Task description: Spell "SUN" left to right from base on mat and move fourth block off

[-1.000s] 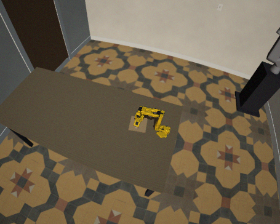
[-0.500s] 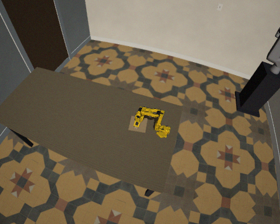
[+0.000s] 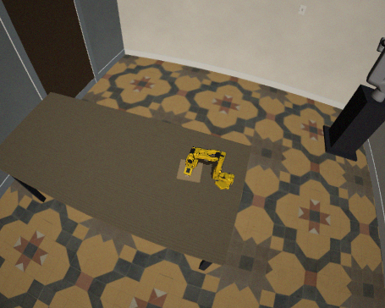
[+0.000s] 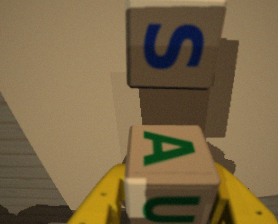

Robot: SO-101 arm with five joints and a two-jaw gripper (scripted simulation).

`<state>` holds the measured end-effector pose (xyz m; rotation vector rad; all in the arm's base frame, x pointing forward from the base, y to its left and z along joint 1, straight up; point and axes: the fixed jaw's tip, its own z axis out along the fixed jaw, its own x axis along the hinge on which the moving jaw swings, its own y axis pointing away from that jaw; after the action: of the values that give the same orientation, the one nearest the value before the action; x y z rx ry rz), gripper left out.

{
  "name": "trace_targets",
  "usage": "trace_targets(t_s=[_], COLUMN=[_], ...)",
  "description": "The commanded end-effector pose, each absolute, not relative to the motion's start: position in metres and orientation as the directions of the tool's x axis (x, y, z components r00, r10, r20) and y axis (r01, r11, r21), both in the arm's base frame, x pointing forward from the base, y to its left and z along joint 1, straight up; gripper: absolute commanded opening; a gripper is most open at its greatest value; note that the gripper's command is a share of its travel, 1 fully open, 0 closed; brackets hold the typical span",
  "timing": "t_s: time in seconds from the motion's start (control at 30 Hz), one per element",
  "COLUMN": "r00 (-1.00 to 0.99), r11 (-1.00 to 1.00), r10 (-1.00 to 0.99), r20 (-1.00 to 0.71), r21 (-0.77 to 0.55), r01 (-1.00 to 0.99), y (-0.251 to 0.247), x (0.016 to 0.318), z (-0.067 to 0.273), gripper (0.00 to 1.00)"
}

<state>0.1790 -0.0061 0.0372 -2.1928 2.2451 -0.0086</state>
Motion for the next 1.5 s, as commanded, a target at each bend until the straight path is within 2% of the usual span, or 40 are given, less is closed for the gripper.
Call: trace_targets(t_s=[0.0, 1.47], r00=[-0.024, -0.024], r11=[0.024, 0.024], r10=[-1.000, -1.000], r20=[0.001, 0.001], r21=[-0.073, -0.073], r01=[-0.997, -0.997], y=[-0.007, -0.007], x=[0.187, 0.188], z=[0.045, 0.030], gripper=[0.00, 0.00])
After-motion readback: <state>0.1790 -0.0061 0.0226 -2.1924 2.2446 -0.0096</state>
